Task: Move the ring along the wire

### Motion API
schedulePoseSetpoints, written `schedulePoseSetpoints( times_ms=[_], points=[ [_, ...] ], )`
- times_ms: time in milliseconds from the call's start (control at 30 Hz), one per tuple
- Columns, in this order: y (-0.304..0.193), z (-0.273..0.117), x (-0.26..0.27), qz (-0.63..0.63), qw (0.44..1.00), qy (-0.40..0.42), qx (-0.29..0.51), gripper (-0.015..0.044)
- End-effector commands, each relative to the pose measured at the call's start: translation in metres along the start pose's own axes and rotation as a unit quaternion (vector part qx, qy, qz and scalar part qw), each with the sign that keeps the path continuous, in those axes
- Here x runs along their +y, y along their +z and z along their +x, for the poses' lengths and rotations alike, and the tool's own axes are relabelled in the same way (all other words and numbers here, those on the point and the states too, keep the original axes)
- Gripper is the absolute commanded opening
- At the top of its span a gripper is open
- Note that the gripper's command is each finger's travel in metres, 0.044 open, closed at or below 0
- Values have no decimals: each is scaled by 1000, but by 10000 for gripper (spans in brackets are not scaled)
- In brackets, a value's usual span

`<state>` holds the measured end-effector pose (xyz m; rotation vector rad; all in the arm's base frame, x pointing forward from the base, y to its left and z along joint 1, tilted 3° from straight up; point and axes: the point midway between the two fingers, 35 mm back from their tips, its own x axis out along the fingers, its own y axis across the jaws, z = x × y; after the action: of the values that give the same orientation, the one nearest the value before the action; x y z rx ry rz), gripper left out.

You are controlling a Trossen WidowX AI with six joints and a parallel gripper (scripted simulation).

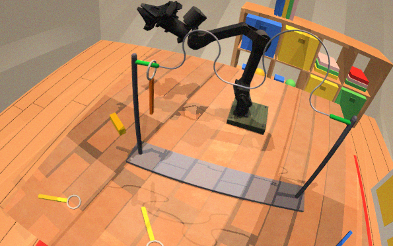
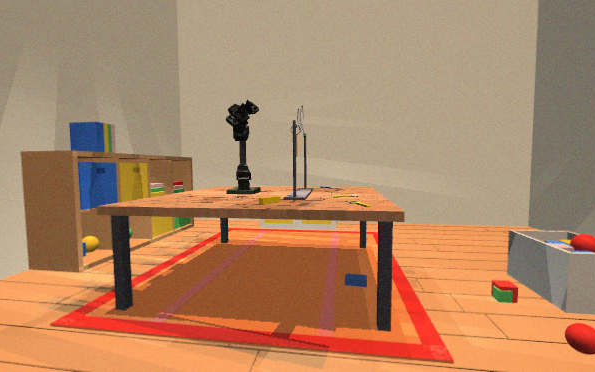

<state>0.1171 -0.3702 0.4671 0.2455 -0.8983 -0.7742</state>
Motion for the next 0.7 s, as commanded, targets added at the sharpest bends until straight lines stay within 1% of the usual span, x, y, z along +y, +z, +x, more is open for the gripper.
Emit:
schedulePoseSetpoints(
  times_ms=[0,200,367,533,600,667],
  points=[
    [-72,-22,-14,-66,989,42,125,160],
    [-151,-69,-20,-126,949,131,257,160],
    [-206,-125,-15,-153,899,230,341,160],
    [-242,-188,-1,-156,843,337,390,160],
    [-247,-202,2,-153,831,359,396,160],
    [-248,-206,3,-151,827,367,398,160]
  ],
)
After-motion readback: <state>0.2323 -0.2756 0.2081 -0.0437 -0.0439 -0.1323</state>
